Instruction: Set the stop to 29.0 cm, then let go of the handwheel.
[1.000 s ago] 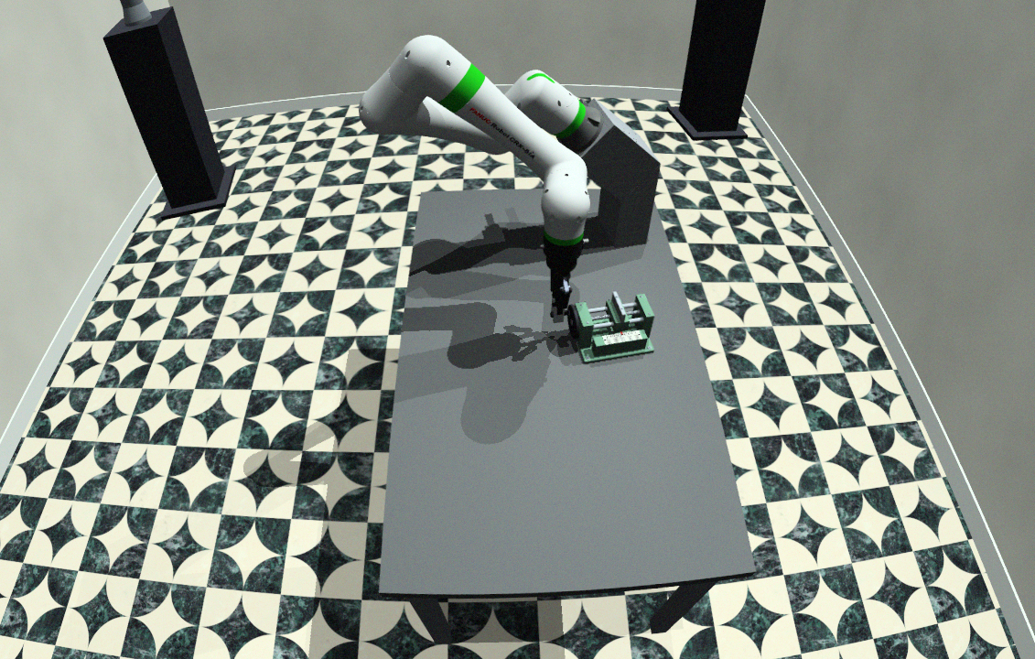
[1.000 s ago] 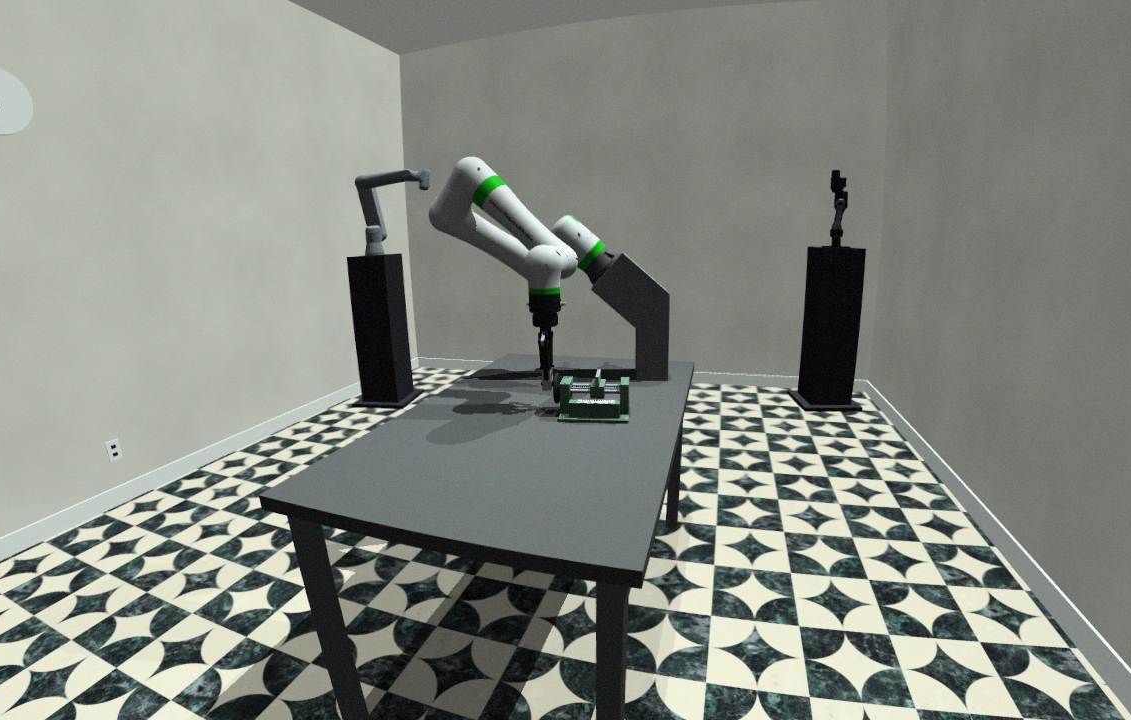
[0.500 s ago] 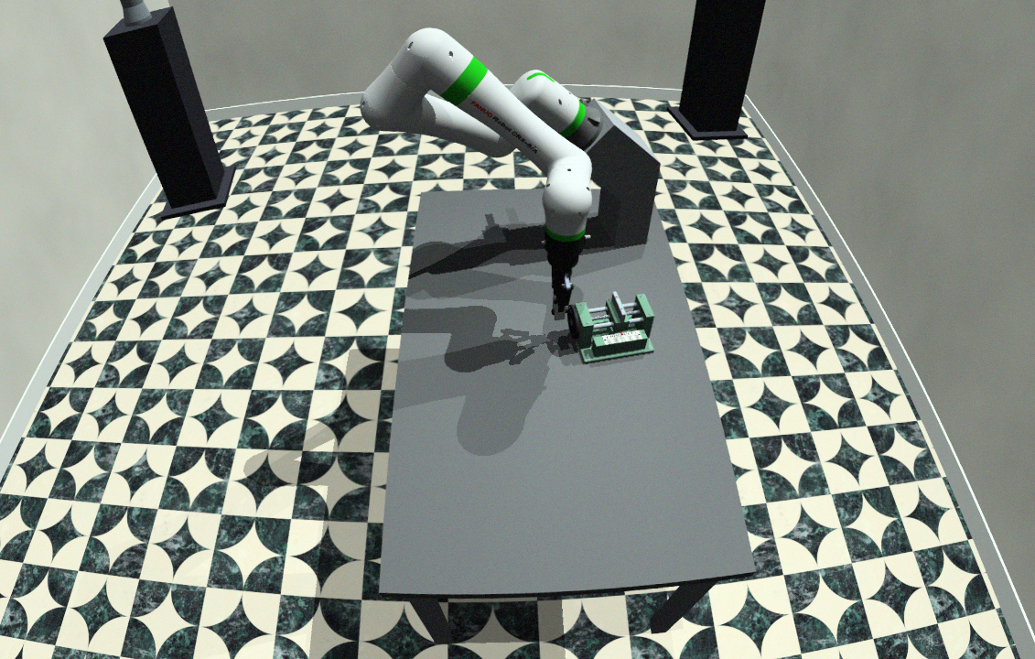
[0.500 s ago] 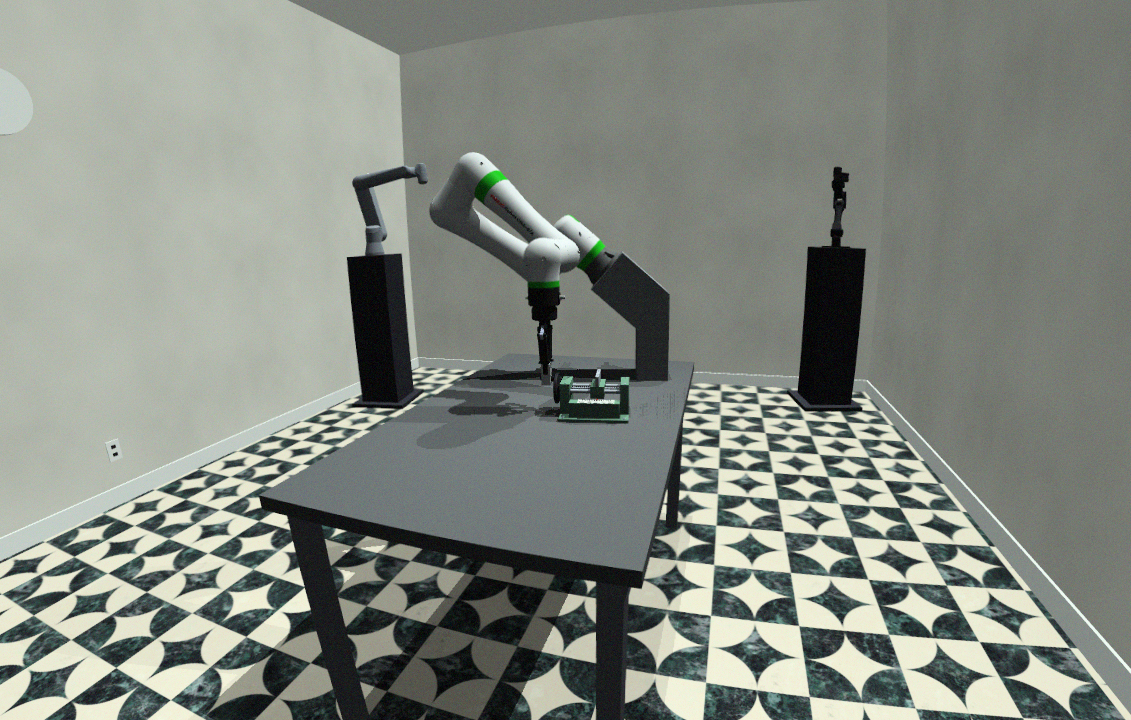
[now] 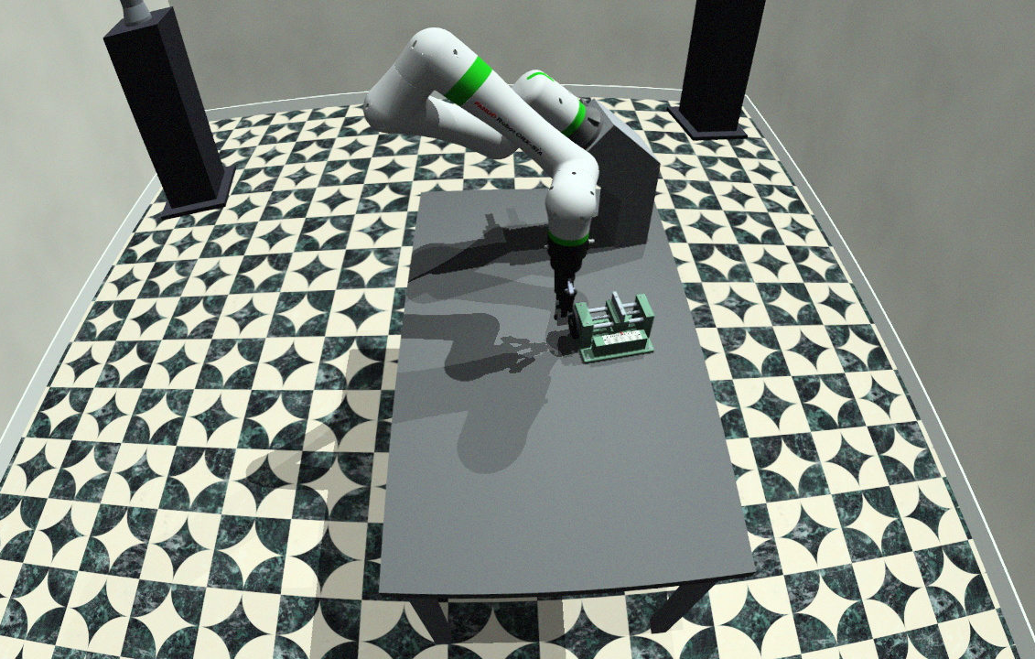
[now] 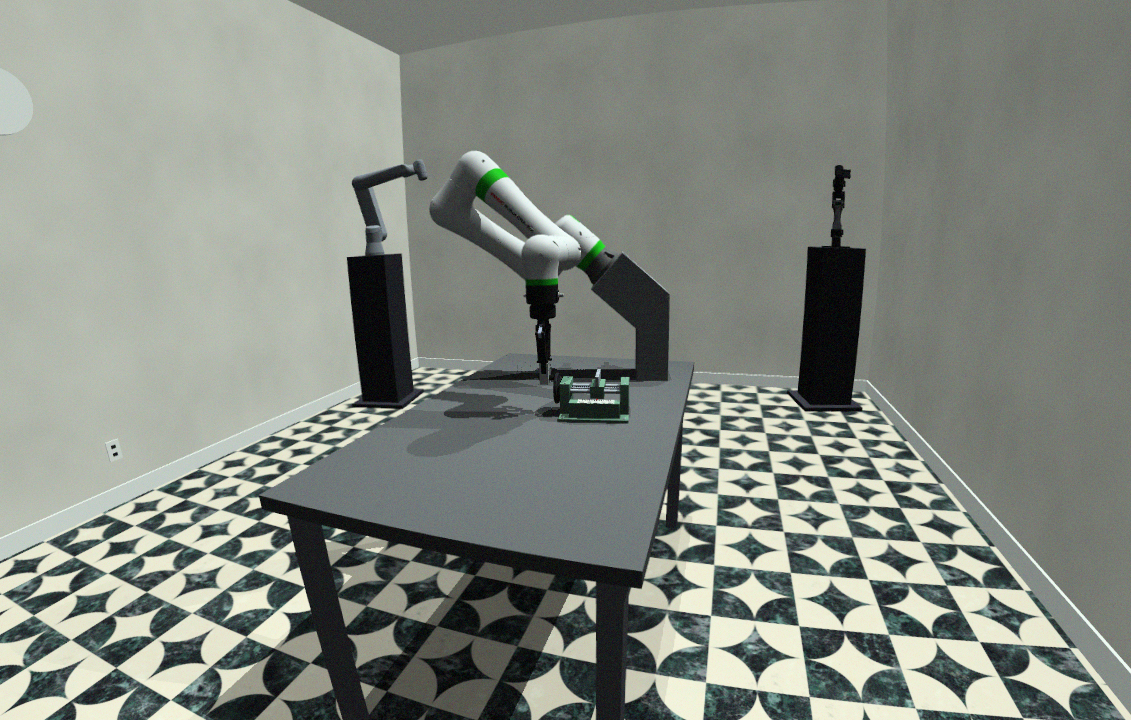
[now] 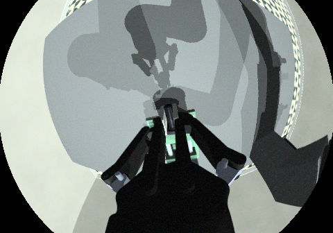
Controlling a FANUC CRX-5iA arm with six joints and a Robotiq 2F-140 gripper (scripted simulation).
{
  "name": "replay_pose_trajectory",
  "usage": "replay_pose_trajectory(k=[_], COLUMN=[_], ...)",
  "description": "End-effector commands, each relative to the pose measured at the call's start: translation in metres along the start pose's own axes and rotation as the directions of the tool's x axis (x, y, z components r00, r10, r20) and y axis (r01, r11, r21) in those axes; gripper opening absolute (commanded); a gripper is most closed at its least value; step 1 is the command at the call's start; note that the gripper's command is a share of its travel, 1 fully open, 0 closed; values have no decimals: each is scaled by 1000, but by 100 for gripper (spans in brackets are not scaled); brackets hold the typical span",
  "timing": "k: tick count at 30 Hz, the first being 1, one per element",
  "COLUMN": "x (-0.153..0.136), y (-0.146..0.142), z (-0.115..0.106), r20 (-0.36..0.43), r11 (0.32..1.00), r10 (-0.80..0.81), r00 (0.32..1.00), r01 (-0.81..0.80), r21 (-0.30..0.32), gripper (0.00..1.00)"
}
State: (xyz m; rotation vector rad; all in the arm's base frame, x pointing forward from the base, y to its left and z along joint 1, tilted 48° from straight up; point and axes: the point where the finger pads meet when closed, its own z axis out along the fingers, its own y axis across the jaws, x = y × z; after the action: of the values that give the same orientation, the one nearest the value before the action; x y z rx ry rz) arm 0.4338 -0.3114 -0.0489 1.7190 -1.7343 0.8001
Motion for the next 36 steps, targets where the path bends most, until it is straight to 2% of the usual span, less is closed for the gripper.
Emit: replay_pose_trajectory(k=[1, 17, 36], x=[0, 0, 0], y=[-8, -28, -25], z=[2, 23, 47], r20=[0, 0, 0], r11=[1000, 1000, 1000], r10=[0, 0, 0], r00=[1000, 1000, 1000], r01=[0, 0, 0], r21=[0, 0, 0], gripper=[4, 4, 4])
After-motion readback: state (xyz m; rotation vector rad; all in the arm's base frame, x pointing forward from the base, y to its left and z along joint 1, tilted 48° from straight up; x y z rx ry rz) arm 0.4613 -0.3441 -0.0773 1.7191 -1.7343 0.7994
